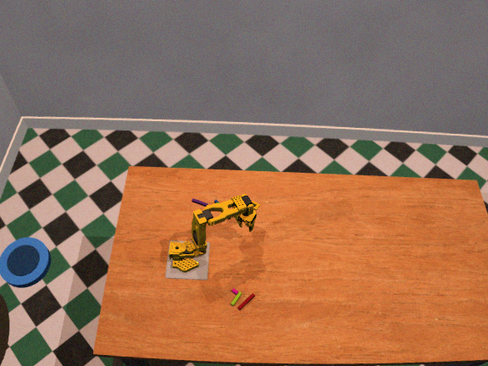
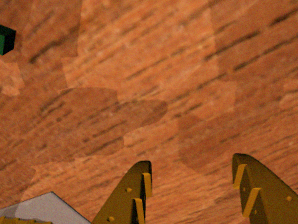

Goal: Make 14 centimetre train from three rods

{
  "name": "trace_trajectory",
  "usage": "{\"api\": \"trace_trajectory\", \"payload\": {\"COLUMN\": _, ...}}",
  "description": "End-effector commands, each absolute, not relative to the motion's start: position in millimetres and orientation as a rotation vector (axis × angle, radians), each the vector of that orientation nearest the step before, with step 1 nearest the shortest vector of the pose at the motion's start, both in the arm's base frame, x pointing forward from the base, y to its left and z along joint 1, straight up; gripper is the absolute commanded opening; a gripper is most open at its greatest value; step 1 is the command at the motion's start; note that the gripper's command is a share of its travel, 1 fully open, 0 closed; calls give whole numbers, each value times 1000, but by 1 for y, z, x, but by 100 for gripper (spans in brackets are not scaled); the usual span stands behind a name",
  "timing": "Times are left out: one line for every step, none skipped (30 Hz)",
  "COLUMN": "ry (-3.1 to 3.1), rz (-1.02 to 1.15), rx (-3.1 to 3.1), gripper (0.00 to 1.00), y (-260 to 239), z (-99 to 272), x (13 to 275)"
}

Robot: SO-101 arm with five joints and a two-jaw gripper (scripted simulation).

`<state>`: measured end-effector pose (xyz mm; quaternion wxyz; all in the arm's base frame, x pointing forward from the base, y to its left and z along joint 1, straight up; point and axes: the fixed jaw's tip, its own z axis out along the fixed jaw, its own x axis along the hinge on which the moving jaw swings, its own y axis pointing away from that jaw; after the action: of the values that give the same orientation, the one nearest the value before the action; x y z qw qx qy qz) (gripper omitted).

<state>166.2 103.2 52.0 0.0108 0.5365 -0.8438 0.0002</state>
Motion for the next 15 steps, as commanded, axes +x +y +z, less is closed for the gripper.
{"api": "trace_trajectory", "payload": {"ry": -2742, "rz": -1, "rx": 1476, "gripper": 18, "y": 94, "z": 53, "x": 173}}
{"api": "trace_trajectory", "payload": {"ry": -2786, "rz": -1, "rx": 1391, "gripper": 18, "y": 90, "z": 52, "x": 176}}
{"api": "trace_trajectory", "payload": {"ry": -2791, "rz": -1, "rx": 1381, "gripper": 18, "y": 89, "z": 52, "x": 176}}
{"api": "trace_trajectory", "payload": {"ry": -2834, "rz": -1, "rx": 1290, "gripper": 18, "y": 85, "z": 52, "x": 179}}
{"api": "trace_trajectory", "payload": {"ry": -2834, "rz": -1, "rx": 1290, "gripper": 18, "y": 85, "z": 52, "x": 179}}
{"api": "trace_trajectory", "payload": {"ry": -2834, "rz": -1, "rx": 1290, "gripper": 18, "y": 85, "z": 52, "x": 179}}
{"api": "trace_trajectory", "payload": {"ry": -2837, "rz": -1, "rx": 1283, "gripper": 18, "y": 85, "z": 52, "x": 179}}
{"api": "trace_trajectory", "payload": {"ry": -2880, "rz": 0, "rx": 1183, "gripper": 18, "y": 80, "z": 52, "x": 182}}
{"api": "trace_trajectory", "payload": {"ry": -2915, "rz": 0, "rx": 1094, "gripper": 18, "y": 75, "z": 52, "x": 184}}
{"api": "trace_trajectory", "payload": {"ry": -2921, "rz": 0, "rx": 1079, "gripper": 18, "y": 75, "z": 52, "x": 184}}
{"api": "trace_trajectory", "payload": {"ry": -2949, "rz": 0, "rx": 1000, "gripper": 18, "y": 71, "z": 52, "x": 186}}
{"api": "trace_trajectory", "payload": {"ry": -2958, "rz": 0, "rx": 973, "gripper": 18, "y": 70, "z": 52, "x": 187}}
{"api": "trace_trajectory", "payload": {"ry": -2984, "rz": 0, "rx": 888, "gripper": 18, "y": 65, "z": 52, "x": 189}}
{"api": "trace_trajectory", "payload": {"ry": -2991, "rz": 0, "rx": 865, "gripper": 18, "y": 64, "z": 52, "x": 189}}
{"api": "trace_trajectory", "payload": {"ry": -3015, "rz": 1, "rx": 777, "gripper": 18, "y": 60, "z": 52, "x": 191}}
